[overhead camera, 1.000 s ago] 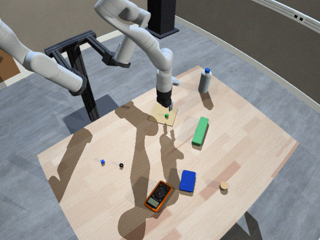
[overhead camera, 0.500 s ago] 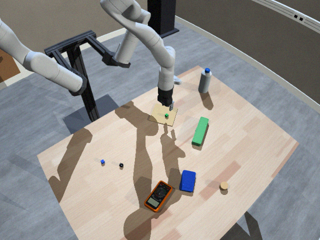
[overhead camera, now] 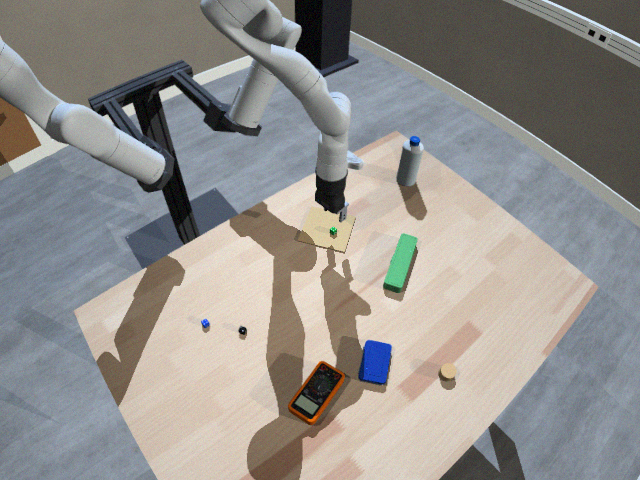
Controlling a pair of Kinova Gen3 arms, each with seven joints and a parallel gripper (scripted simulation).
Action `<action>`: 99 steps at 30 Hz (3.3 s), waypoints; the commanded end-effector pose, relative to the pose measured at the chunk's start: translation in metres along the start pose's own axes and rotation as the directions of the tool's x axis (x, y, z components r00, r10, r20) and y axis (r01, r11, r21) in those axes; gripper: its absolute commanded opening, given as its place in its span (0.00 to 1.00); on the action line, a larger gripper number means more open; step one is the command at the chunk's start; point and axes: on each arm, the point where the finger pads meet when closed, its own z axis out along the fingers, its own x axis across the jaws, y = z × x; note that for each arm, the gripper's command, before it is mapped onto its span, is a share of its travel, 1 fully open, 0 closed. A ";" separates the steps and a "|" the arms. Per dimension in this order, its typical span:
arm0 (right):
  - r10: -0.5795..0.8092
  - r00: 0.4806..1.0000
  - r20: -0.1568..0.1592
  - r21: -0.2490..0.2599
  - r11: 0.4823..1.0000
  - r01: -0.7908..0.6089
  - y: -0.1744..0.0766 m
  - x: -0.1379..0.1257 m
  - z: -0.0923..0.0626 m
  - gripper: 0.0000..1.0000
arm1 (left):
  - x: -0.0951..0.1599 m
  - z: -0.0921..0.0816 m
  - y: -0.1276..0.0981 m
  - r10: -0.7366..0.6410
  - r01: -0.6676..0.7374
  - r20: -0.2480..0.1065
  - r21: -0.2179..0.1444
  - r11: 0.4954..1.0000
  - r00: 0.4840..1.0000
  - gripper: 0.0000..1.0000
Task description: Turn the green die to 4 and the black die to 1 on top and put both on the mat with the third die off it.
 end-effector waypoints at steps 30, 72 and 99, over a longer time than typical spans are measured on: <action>0.000 1.000 0.000 -0.002 1.000 0.000 0.000 0.000 -0.001 1.00 | 0.012 0.000 0.010 -0.069 0.068 -0.012 -0.009 0.998 0.998 1.00; 0.000 1.000 0.000 -0.002 1.000 0.000 0.000 0.000 -0.001 1.00 | 0.091 -0.005 0.111 -0.623 0.618 -0.018 -0.105 0.779 0.782 1.00; 0.000 1.000 0.000 -0.002 1.000 0.000 0.000 0.000 -0.001 1.00 | 0.118 -0.011 0.225 -0.928 0.927 0.061 -0.109 0.359 0.366 1.00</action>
